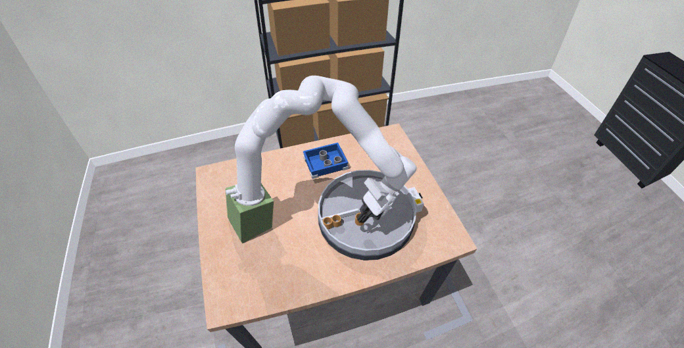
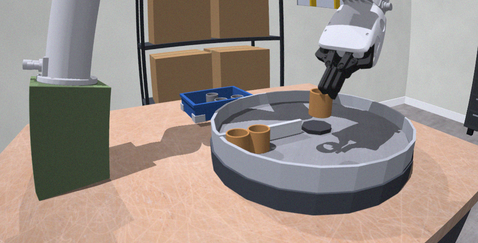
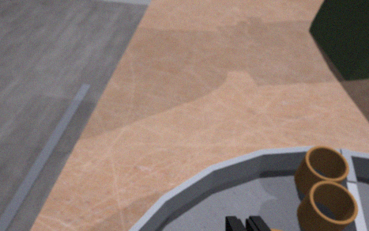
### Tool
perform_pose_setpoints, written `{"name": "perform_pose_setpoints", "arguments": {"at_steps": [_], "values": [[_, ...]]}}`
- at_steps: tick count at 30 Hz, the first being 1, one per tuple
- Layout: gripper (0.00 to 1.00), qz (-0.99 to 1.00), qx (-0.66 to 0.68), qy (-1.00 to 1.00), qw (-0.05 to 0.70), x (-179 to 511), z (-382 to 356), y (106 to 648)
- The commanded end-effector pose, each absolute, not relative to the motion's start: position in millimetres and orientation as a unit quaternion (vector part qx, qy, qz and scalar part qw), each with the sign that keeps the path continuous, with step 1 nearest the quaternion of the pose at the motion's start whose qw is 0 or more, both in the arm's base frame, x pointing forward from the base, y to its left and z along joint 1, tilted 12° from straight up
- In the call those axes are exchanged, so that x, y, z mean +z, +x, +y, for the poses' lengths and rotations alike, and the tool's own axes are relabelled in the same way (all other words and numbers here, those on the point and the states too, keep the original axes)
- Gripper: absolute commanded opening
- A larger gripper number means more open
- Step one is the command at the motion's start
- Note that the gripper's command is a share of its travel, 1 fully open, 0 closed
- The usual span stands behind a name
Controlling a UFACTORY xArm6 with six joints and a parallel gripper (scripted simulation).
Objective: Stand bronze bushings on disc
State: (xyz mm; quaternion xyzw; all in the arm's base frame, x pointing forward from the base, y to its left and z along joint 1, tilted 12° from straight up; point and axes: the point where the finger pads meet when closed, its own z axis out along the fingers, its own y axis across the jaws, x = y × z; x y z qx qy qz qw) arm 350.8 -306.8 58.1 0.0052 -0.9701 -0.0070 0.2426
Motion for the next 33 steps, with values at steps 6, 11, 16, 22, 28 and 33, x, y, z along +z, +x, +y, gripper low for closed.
{"name": "perform_pose_setpoints", "arguments": {"at_steps": [6, 11, 16, 22, 28, 33], "values": [[0.0, -0.971, -0.006, 0.005, 0.241, 40.2, -307.4, 356.3], [0.0, -0.971, -0.006, 0.005, 0.241, 26.7, -307.0, 359.3], [0.0, -0.971, -0.006, 0.005, 0.241, 26.7, -307.0, 359.3], [0.0, -0.971, -0.006, 0.005, 0.241, 26.7, -307.0, 359.3], [0.0, -0.971, -0.006, 0.005, 0.241, 24.8, -306.9, 359.7], [0.0, -0.971, -0.006, 0.005, 0.241, 21.4, -306.8, 360.5]]}}
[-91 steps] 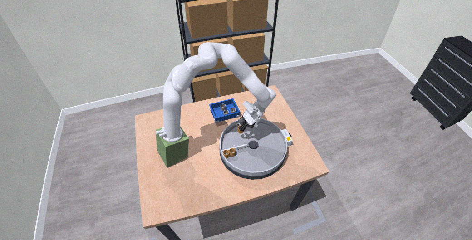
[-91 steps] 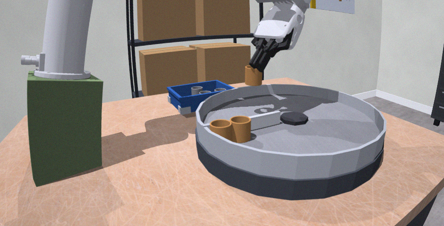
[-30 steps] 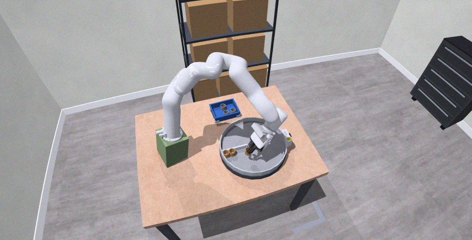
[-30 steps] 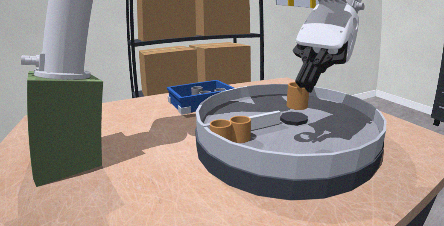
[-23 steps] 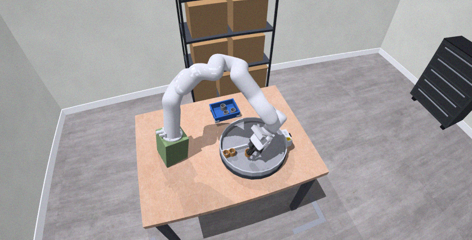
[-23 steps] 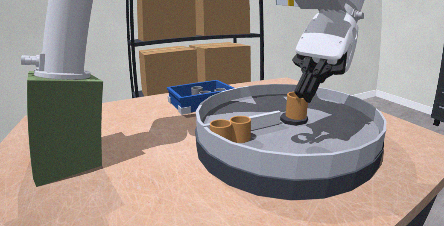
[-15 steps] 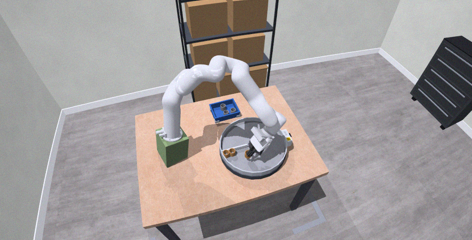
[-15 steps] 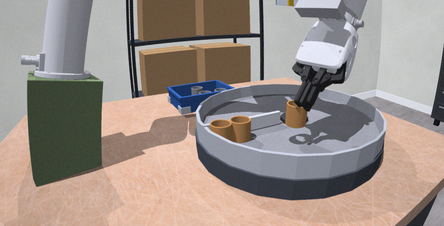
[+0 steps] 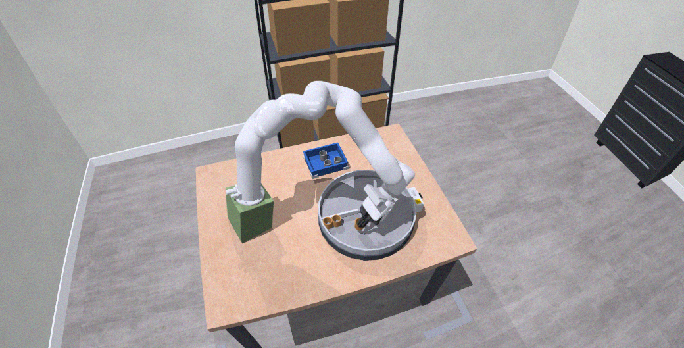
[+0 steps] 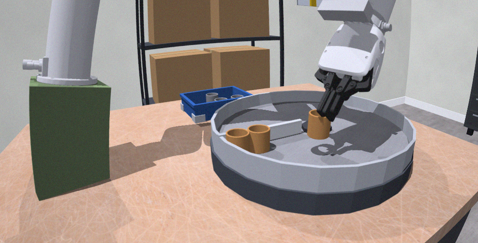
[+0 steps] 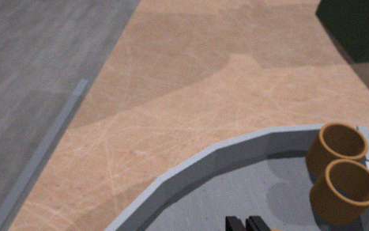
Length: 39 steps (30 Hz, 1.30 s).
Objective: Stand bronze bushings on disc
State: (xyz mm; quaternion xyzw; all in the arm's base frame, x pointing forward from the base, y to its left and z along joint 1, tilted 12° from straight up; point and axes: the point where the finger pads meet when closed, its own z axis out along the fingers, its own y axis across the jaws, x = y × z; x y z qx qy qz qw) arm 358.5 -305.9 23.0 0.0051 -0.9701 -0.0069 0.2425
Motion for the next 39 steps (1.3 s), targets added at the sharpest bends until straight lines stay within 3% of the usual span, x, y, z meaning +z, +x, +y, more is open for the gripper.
{"name": "perform_pose_setpoints", "arguments": {"at_steps": [1, 39], "values": [[0.0, -0.971, -0.006, 0.005, 0.241, 19.9, -306.8, 360.8], [0.0, -0.971, -0.006, 0.005, 0.241, -0.7, -306.2, 365.3]]}}
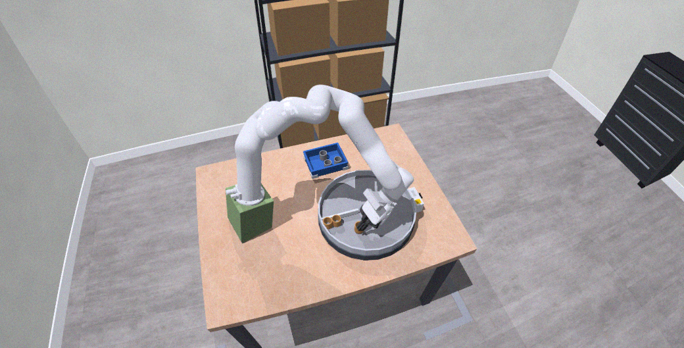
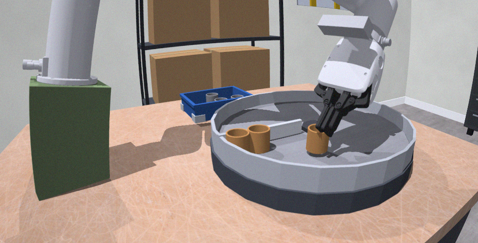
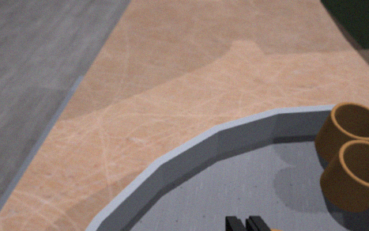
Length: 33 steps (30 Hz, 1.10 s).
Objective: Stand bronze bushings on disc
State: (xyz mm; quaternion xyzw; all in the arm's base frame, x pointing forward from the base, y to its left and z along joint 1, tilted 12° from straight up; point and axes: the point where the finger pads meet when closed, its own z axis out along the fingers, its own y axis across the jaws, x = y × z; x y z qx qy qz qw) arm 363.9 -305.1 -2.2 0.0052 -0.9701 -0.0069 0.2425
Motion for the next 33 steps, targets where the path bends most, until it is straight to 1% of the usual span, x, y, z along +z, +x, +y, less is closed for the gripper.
{"name": "perform_pose_setpoints", "arguments": {"at_steps": [1, 33], "values": [[0.0, -0.971, -0.006, 0.005, 0.241, -1.0, -306.2, 365.3], [0.0, -0.971, -0.006, 0.005, 0.241, -5.7, -306.2, 366.5]]}}
